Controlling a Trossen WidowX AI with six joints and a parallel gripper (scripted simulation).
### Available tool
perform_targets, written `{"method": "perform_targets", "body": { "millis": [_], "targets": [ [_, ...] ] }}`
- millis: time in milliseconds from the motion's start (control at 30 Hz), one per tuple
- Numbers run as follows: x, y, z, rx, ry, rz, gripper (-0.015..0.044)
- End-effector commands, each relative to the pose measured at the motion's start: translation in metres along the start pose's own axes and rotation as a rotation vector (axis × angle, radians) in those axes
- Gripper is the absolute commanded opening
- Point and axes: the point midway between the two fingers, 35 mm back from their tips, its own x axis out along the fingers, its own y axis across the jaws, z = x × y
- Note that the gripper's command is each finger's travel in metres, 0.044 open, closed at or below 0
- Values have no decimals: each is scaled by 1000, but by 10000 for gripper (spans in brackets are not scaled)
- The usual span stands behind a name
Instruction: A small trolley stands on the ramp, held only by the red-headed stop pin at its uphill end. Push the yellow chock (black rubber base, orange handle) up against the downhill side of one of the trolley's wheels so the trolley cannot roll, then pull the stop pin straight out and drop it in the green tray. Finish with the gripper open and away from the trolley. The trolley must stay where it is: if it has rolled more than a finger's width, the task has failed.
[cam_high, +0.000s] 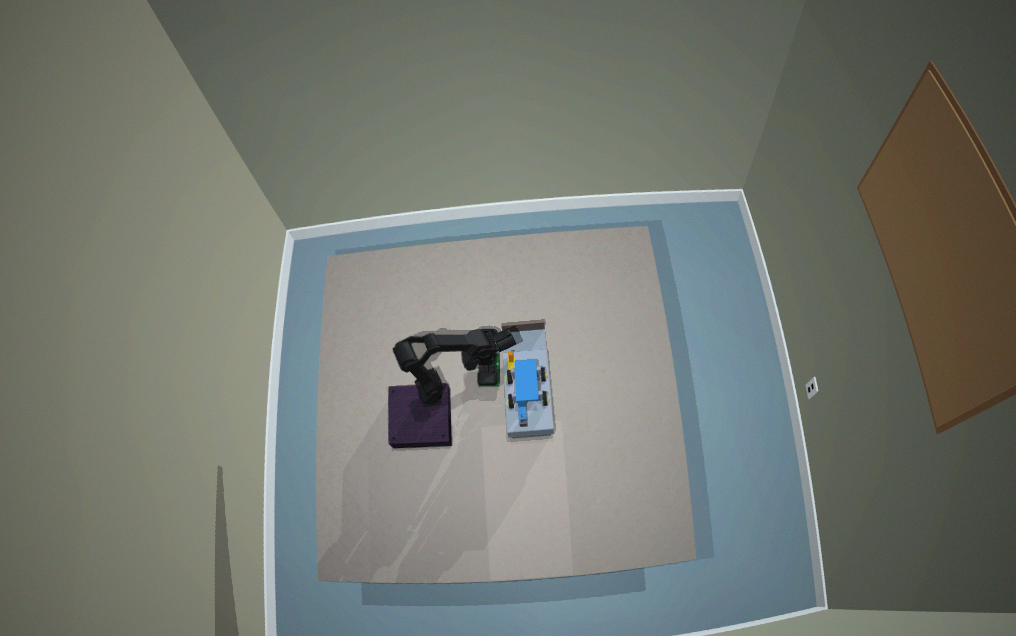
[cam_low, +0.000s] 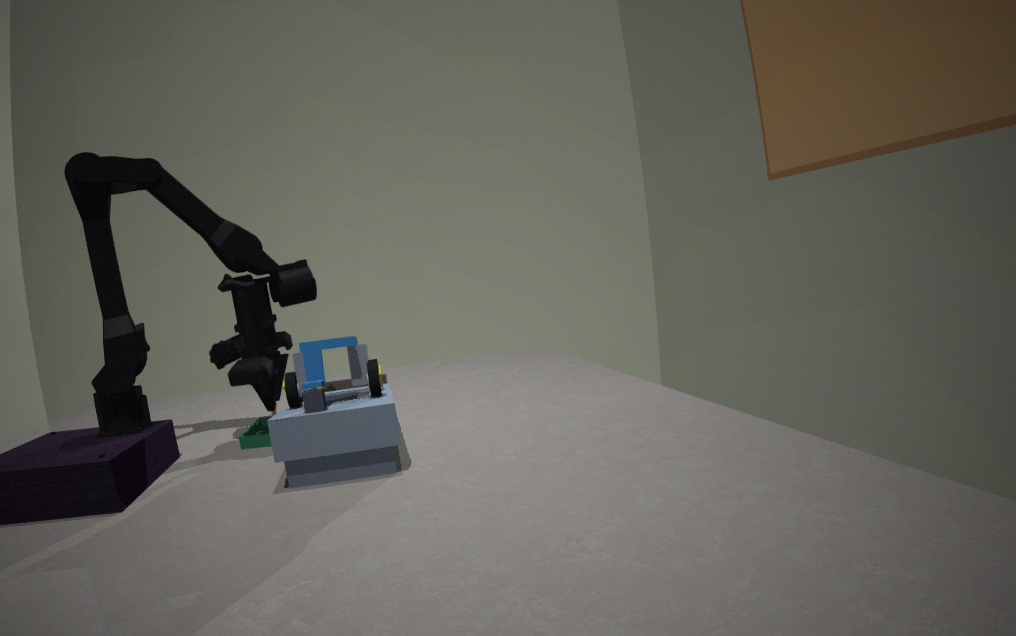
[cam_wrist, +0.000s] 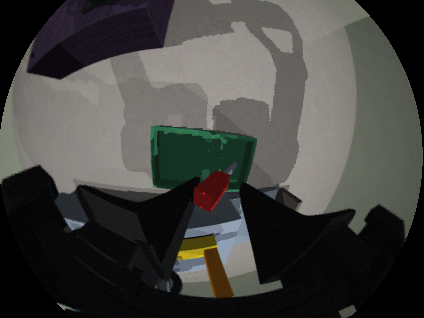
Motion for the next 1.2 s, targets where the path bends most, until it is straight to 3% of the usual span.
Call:
{"method": "perform_targets", "body": {
  "millis": [0, 1167],
  "targets": [
    [2, 2, 1, -3, -4, -1, 190],
    [7, 17, 0, -3, -4, 0, 190]
  ]
}}
